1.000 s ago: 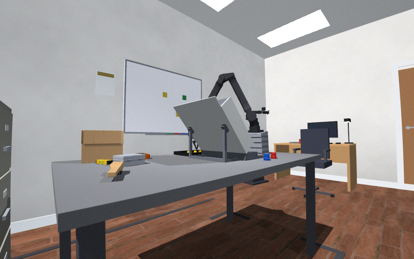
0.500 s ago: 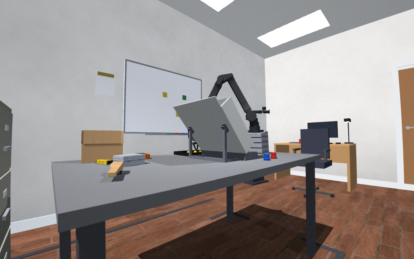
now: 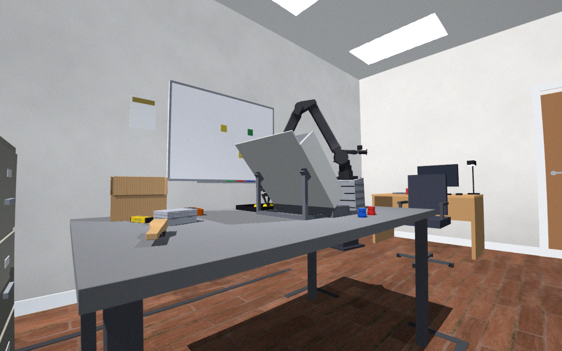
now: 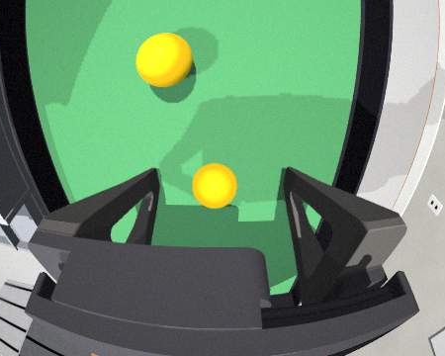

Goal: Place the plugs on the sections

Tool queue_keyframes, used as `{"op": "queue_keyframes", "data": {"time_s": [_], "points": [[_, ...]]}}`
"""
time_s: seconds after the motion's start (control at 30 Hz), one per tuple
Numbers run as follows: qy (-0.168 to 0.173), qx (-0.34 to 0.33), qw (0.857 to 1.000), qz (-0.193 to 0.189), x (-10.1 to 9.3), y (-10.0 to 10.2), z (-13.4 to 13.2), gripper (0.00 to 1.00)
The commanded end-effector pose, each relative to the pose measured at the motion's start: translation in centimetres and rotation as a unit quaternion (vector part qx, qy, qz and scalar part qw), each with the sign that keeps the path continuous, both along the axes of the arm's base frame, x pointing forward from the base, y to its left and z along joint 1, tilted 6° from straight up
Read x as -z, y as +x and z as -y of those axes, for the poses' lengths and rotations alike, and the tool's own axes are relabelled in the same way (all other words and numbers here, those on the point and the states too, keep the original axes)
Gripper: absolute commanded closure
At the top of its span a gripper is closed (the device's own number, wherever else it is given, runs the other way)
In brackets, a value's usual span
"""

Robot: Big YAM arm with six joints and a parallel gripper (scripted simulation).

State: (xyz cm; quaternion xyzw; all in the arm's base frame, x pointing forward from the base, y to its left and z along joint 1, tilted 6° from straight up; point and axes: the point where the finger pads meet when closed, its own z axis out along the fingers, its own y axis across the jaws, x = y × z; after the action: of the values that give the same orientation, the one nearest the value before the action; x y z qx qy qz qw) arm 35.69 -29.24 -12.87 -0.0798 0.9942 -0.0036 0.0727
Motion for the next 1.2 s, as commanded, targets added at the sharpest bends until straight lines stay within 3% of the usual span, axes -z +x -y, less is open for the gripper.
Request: {"op": "queue_keyframes", "data": {"time_s": [0.0,0.23,0.27,1.17], "points": [[0.0,0.001,1.0,0.0,0.7,0.3,-0.6,0.2],[-0.002,0.0,1.0,0.004,0.8,0.2,-0.7,0.2],[-0.007,0.001,1.0,0.01,-0.3,0.4,0.2,1.0],[-0.008,0.001,1.0,0.01,-0.2,0.3,0.2,1.0]]}}
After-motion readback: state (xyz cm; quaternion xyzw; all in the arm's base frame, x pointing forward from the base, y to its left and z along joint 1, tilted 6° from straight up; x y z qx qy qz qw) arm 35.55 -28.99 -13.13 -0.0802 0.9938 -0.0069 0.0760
